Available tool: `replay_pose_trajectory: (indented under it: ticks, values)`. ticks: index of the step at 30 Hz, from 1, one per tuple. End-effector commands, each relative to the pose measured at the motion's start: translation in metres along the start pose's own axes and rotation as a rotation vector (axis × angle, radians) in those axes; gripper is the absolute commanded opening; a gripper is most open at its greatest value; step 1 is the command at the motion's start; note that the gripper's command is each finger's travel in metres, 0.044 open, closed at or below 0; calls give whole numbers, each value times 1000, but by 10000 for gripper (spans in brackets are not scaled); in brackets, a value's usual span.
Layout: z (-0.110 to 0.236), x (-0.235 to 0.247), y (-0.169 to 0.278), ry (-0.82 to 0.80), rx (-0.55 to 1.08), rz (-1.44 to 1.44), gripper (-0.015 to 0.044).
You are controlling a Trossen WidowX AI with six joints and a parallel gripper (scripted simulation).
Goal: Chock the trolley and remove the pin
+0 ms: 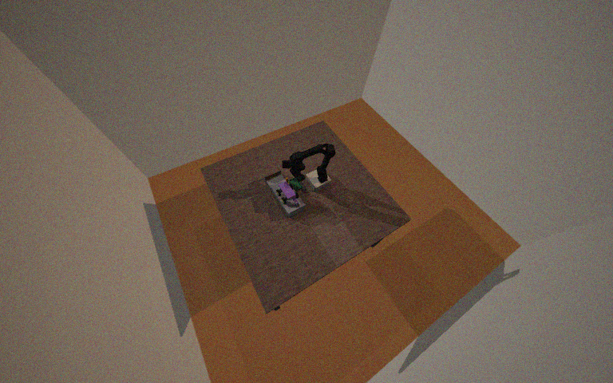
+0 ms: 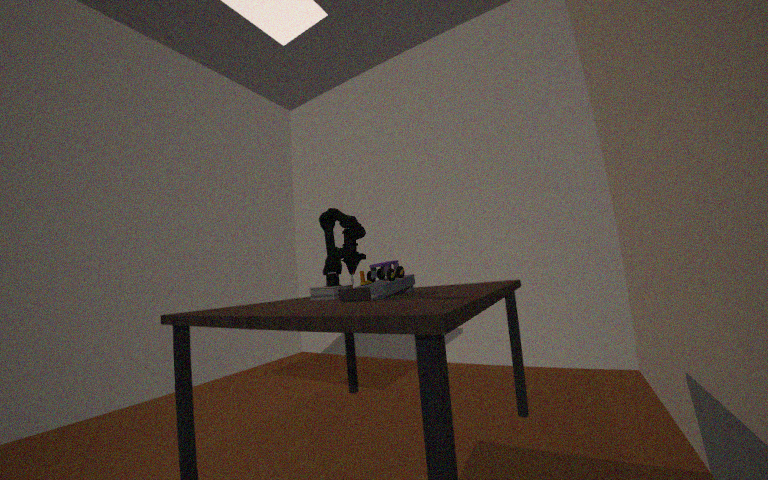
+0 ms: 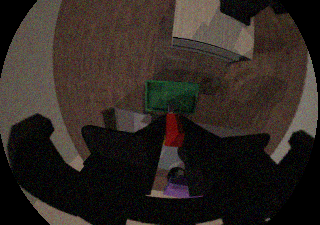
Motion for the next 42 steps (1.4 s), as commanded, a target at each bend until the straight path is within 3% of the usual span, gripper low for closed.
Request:
replay_pose_trajectory:
  ticks: [1,7,23,30,42]
  values:
    - [-8,0,-1,-60,-20,-3,0]
    - [-27,6,-2,-139,-38,-4,0]
    - [-62,23,-8,-146,-40,-4,0]
    - [-62,20,-7,-146,-40,-4,184]
    - [-65,11,-4,-145,-40,-4,190]
Point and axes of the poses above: the point midway between the two fingers, 35 mm back from their tips, its own z axis back along the fingers, its own x axis across the jaws, y = z × x, the point moved 1 cm from there along z, back along the fingers, and after that the axes turned 15 degrees about z, right-handed, at the moved point
